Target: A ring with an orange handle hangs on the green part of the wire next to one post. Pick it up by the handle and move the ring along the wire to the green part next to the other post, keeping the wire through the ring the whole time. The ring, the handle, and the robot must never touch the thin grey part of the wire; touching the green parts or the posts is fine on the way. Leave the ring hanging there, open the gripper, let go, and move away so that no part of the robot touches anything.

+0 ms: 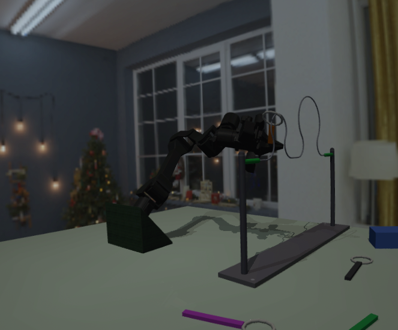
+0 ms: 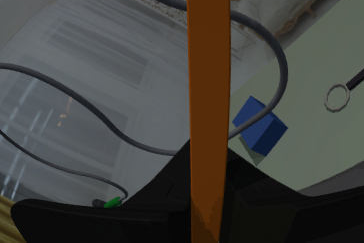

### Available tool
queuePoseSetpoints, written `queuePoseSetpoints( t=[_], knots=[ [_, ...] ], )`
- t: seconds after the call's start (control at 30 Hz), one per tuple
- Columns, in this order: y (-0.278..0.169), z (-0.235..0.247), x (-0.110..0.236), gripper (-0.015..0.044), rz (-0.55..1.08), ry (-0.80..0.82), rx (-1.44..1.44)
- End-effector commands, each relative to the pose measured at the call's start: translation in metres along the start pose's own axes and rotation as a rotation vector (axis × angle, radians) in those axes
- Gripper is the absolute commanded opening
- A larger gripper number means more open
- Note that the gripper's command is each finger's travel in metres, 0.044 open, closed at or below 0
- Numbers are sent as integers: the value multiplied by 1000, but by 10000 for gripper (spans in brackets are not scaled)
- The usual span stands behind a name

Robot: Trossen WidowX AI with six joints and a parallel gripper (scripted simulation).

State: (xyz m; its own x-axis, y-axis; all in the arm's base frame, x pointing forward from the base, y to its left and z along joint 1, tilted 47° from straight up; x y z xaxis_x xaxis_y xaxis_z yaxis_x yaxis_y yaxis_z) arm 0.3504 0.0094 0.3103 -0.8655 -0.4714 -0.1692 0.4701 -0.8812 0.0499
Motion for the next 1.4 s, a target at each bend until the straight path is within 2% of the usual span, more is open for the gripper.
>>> queuePoseSetpoints(
  t=[0.0, 1.37],
  knots=[
    [2, 1, -1, -150, -20, 29, -74],
    [25, 39, 1, -150, -198, 413, -809]
  ],
)
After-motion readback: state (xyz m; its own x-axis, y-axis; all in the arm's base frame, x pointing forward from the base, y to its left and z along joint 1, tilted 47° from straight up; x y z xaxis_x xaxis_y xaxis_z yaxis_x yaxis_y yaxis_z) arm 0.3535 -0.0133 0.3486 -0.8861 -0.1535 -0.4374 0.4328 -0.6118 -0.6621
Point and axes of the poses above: the point midway between the two fingers, 35 mm back from their tips, its own x axis back along the fingers, its own z axis across the jaws, y = z × x, the point moved 3 cm from there along x, back along the fingers, and after that the axes turned 12 degrees about x, right-handed, at the moved point
